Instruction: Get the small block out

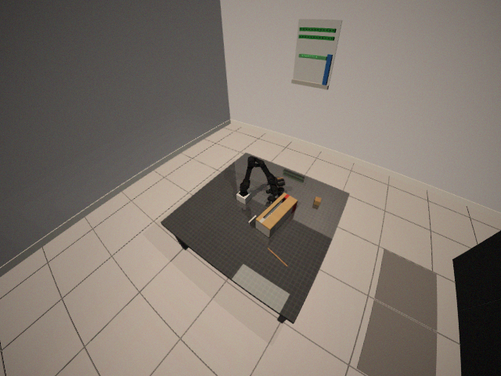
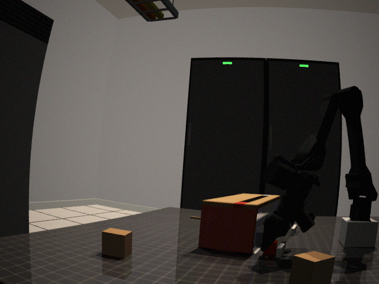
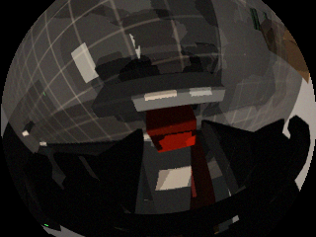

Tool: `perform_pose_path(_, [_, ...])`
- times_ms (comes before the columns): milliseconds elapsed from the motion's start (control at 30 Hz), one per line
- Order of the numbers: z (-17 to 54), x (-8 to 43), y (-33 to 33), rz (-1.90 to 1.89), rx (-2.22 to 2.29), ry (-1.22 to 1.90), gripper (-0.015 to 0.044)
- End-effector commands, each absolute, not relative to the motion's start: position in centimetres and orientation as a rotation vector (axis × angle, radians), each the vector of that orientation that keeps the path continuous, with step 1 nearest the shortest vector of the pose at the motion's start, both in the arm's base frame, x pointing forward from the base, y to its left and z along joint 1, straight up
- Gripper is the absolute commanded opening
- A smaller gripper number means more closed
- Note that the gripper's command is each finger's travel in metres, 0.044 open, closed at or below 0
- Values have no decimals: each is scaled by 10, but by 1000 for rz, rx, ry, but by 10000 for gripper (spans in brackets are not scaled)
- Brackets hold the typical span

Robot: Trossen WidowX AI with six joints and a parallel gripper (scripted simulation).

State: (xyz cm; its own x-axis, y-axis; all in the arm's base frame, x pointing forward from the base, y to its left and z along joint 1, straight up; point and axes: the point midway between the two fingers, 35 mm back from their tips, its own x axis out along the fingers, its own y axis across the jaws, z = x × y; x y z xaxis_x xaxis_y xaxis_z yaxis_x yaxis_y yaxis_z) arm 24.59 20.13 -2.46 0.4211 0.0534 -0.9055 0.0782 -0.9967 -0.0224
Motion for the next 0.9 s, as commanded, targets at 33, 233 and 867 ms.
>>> perform_pose_path(33, [-28,245,200,-1672,2625,114,206])
perform_pose_path(233, [-28,245,200,-1672,2625,114,88])
perform_pose_path(867, [41,243,199,-1667,2608,161,0])
